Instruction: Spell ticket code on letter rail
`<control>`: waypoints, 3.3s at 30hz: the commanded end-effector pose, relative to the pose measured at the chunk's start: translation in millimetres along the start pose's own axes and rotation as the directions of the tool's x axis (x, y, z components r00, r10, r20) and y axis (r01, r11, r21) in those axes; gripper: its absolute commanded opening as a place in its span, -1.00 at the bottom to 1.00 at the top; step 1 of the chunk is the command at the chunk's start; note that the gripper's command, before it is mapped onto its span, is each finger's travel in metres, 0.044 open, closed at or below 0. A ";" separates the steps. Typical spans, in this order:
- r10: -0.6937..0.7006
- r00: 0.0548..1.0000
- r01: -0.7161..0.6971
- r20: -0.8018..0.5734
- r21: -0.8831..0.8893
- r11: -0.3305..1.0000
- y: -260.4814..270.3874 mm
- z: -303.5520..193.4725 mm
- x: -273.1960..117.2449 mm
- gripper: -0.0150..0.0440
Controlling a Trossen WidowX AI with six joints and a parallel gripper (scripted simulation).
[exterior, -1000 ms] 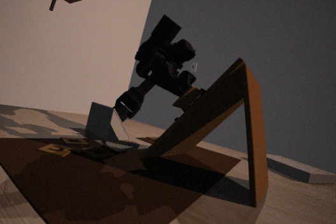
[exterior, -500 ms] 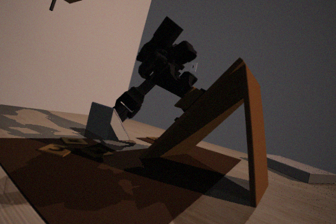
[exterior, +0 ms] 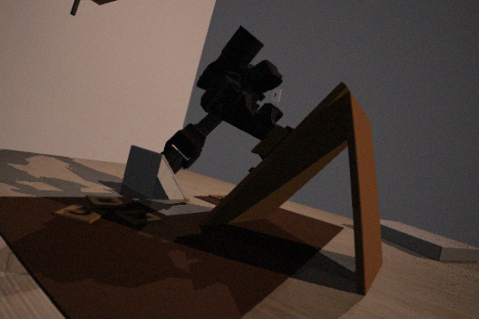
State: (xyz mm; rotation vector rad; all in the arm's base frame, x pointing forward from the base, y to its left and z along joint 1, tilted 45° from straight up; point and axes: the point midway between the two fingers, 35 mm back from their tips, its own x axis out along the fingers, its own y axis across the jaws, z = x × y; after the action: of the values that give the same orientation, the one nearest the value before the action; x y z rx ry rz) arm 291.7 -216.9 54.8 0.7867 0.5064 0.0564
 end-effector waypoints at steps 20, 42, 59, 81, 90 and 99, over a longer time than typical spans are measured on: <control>-0.003 1.000 0.003 -0.003 0.010 1.000 11.1 -2.0 0.5 -0.49; -0.002 1.000 0.002 -0.003 0.010 1.000 22.1 -2.0 0.7 -0.49; -0.002 1.000 0.002 -0.003 0.010 1.000 29.3 -0.5 0.4 -0.49; -0.002 1.000 0.002 -0.003 0.011 1.000 42.1 -1.6 0.7 -0.49; -0.002 1.000 0.002 -0.003 0.011 1.000 47.3 -2.1 0.9 -0.49; -0.002 1.000 0.002 -0.004 0.012 1.000 52.7 -2.3 1.0 -0.49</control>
State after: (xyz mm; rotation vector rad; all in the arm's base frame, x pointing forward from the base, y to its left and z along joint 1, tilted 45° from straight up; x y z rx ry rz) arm 299.0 -180.1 89.8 0.7902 0.5069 0.0568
